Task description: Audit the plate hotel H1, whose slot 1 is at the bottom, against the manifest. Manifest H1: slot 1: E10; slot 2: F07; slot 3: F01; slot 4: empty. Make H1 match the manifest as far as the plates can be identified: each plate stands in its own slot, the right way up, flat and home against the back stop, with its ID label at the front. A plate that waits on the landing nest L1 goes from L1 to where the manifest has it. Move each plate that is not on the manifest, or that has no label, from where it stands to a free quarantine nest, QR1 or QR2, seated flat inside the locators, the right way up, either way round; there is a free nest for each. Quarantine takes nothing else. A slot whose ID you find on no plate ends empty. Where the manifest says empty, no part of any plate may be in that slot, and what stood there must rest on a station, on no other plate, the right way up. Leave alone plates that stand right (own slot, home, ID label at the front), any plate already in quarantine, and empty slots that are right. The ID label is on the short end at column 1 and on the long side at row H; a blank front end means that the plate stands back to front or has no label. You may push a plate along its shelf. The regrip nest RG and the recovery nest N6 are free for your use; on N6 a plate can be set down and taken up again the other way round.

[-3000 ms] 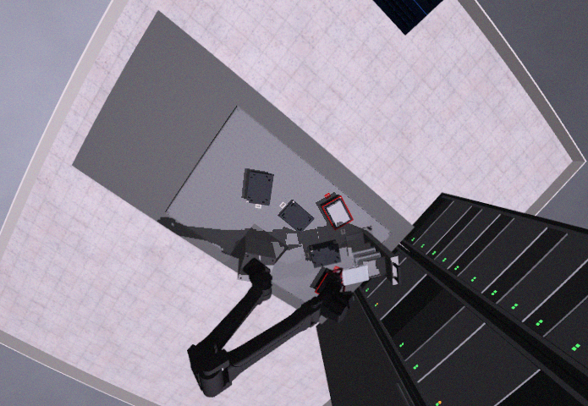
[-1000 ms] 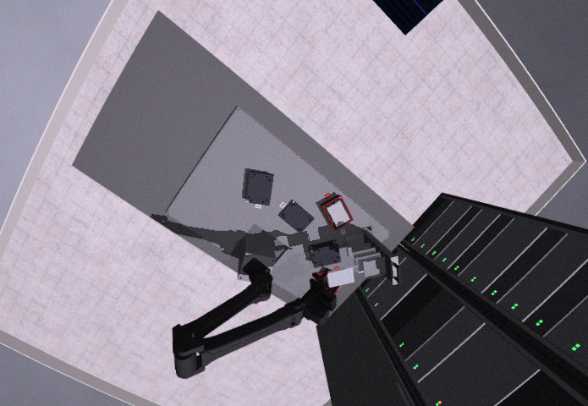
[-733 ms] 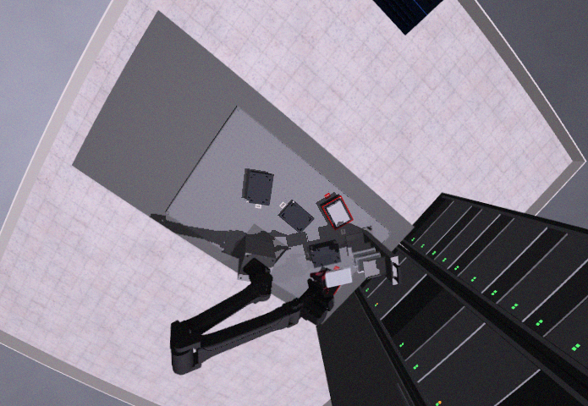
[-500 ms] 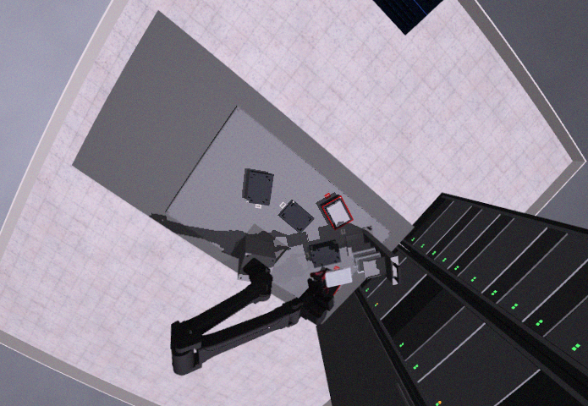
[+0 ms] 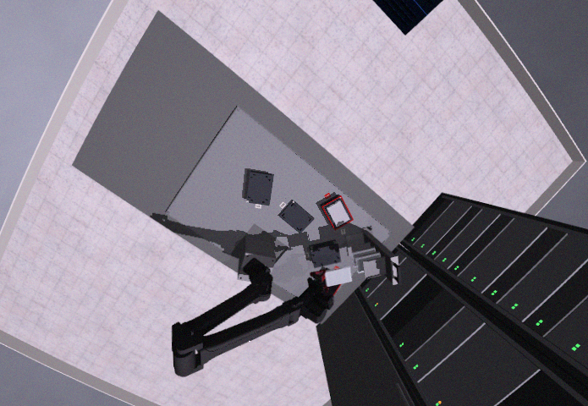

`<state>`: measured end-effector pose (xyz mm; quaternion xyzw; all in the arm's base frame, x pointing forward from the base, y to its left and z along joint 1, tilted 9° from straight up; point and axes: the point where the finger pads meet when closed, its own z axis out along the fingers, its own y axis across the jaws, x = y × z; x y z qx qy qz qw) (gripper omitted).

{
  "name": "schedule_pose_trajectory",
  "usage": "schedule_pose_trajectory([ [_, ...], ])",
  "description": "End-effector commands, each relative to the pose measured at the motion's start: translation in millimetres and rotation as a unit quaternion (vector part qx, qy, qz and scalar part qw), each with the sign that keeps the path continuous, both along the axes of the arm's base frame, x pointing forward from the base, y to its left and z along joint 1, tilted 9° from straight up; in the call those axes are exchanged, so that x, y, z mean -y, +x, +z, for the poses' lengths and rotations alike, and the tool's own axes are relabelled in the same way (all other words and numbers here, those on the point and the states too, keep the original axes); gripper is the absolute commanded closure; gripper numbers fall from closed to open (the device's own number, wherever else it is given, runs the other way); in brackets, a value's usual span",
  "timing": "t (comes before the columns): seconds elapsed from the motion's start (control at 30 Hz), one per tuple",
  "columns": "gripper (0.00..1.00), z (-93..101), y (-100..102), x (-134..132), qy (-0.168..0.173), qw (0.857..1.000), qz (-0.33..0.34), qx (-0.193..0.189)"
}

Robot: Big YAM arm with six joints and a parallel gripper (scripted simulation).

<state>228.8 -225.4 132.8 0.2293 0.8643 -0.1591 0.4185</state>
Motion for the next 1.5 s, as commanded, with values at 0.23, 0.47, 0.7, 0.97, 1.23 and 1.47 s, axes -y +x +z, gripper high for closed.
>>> schedule_pose_trajectory([
  [0.23, 0.14, 1.4, 2, 5, -0.013, 1.0, 0.001, 0.008],
  [0.47, 0.14, -2.9, 2, 5, -0.011, 1.0, 0.0, 0.006],
  [0.7, 0.14, -6.4, 2, 6, -0.011, 1.0, 0.0, 0.006],
  [0.97, 0.14, -5.1, 3, 7, -0.014, 1.0, 0.0, 0.009],
  [1.23, 0.14, -12.8, 2, 7, -0.012, 1.0, 0.0, 0.006],
  [1.47, 0.14, -14.9, 2, 7, -0.013, 1.0, 0.0, 0.007],
])
